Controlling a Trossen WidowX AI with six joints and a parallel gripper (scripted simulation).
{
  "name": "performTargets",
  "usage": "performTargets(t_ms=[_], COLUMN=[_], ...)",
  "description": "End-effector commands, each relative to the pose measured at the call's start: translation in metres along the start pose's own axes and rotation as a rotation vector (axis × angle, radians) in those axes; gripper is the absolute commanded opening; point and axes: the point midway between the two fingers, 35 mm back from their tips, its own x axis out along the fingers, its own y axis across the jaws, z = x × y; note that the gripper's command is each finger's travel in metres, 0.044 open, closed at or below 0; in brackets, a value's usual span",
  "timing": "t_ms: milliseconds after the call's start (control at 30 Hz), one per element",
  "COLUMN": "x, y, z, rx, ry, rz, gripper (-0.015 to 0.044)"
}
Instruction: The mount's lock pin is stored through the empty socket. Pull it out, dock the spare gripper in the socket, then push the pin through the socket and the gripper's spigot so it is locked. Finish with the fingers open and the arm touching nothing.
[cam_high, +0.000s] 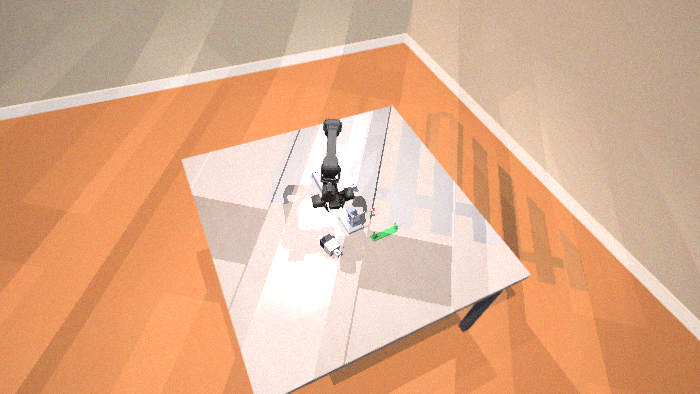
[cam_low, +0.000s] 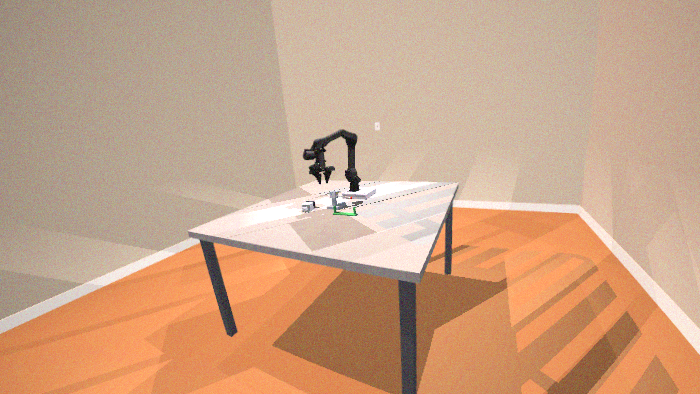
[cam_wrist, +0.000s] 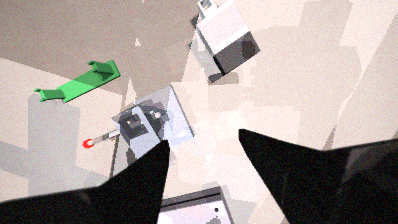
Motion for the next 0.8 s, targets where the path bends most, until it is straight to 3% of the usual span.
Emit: performTargets(t_ms=[0, 467, 767], x=[0.0, -0.003, -0.003], y=[0.068, 0.19, 0.191], z=[0.008, -0.022, -0.022], rx=[-0.667, -1.836, -1.853], ry=[0.087, 0.226, 0.227], rz=[-0.013, 0.023, 0.024], gripper=[0.03, 0.03, 0.03])
